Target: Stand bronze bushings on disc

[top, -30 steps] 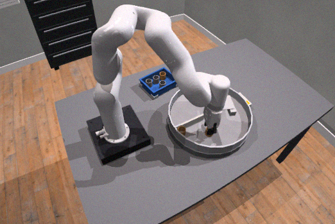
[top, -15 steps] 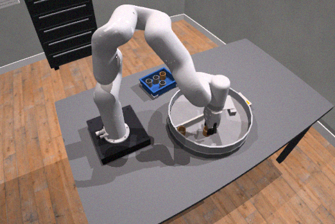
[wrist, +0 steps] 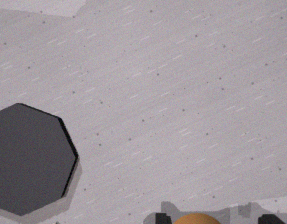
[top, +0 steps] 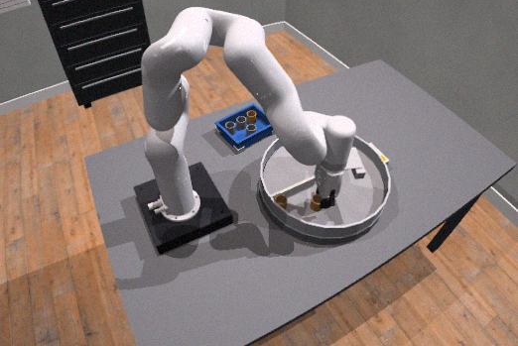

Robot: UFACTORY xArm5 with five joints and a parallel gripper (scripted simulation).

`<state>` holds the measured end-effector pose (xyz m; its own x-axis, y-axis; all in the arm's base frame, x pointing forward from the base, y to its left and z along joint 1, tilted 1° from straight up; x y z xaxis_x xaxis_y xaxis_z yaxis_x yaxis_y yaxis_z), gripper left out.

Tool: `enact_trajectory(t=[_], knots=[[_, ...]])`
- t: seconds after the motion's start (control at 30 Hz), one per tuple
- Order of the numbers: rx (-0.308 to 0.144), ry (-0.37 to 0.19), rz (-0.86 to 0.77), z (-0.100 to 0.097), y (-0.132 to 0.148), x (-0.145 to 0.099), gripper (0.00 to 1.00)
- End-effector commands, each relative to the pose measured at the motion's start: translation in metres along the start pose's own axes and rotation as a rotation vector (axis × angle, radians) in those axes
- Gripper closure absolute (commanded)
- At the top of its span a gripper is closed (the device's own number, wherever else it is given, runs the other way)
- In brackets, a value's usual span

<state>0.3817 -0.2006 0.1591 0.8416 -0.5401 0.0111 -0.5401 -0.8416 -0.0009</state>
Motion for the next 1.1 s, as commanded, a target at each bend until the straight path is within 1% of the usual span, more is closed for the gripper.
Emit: enact_trajectory(t=[0.0, 0.13, 0.27, 0.33, 0.43, 0.53, 1.07], knots=[[0.000, 0.004, 0.000, -0.001, 0.000, 0.001, 0.51], [0.000, 0.004, 0.000, -0.003, 0.000, 0.001, 0.51], [0.000, 0.004, 0.000, -0.018, 0.000, 0.001, 0.51], [0.000, 0.004, 0.000, -0.018, 0.000, 0.001, 0.51], [0.000, 0.004, 0.000, -0.031, 0.000, 0.001, 0.51], [0.000, 0.004, 0.000, -0.038, 0.000, 0.001, 0.51], [0.000, 0.004, 0.000, -0.039, 0.000, 0.001, 0.51]])
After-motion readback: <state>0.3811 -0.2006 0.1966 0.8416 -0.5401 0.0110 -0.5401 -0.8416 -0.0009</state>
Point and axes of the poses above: the point where the finger pads meet when closed, its own z axis out along the fingers, its own y axis across the jaws, x = y × z, the point moved 10 cm from there along -z, back along the fingers, and after that the axes turned 12 degrees about z, right-handed, at the moved point
